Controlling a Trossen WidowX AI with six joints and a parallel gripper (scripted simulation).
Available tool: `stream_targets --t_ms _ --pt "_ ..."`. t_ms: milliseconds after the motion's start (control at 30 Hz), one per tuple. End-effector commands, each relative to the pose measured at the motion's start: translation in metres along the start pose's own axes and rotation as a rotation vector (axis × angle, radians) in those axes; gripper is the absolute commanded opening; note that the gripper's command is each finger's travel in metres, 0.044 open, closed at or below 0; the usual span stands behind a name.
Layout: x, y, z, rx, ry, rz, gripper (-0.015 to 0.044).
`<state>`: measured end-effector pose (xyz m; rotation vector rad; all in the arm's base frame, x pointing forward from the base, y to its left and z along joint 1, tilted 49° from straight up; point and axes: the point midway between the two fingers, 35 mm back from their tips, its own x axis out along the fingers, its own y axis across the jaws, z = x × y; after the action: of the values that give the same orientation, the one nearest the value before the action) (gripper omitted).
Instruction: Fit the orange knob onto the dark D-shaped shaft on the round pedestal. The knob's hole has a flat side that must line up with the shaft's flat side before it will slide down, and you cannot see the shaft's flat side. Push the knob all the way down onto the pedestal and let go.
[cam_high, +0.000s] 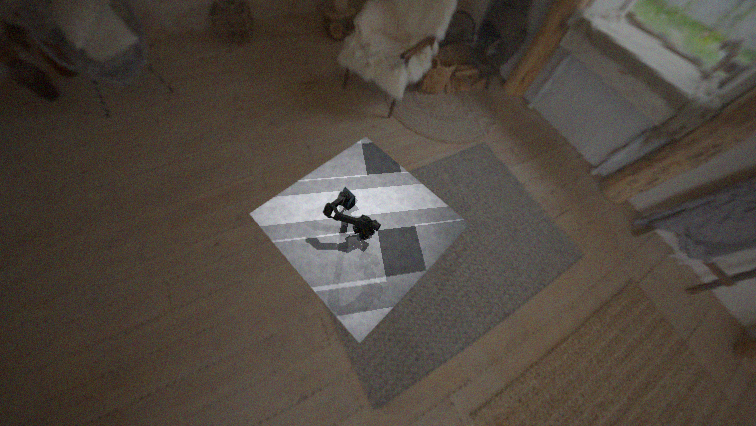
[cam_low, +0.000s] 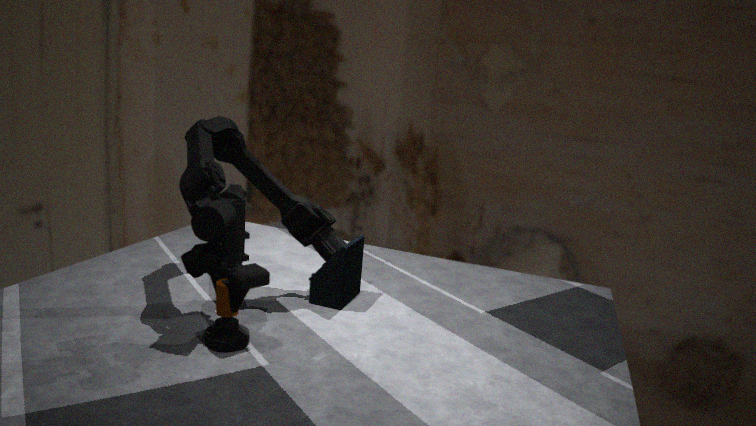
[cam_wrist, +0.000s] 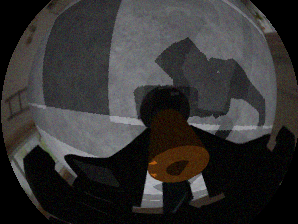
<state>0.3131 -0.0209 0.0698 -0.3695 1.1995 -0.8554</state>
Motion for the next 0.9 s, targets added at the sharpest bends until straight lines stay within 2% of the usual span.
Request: stream_targets --t_ms 0,300,533,867 --pt "0.0005 0.0001 0.0002 0.005 -0.002 0.001 0.0000" --pt "-0.0047 -0.0019 0.0021 0.014 -0.002 0.001 0.0000" --pt "-0.0039 0.0001 0.0028 0.214 -0.002 0.001 0.0000" --pt "-0.0023 0.0004 0.0004 0.214 -0.001 0.001 0.0000"
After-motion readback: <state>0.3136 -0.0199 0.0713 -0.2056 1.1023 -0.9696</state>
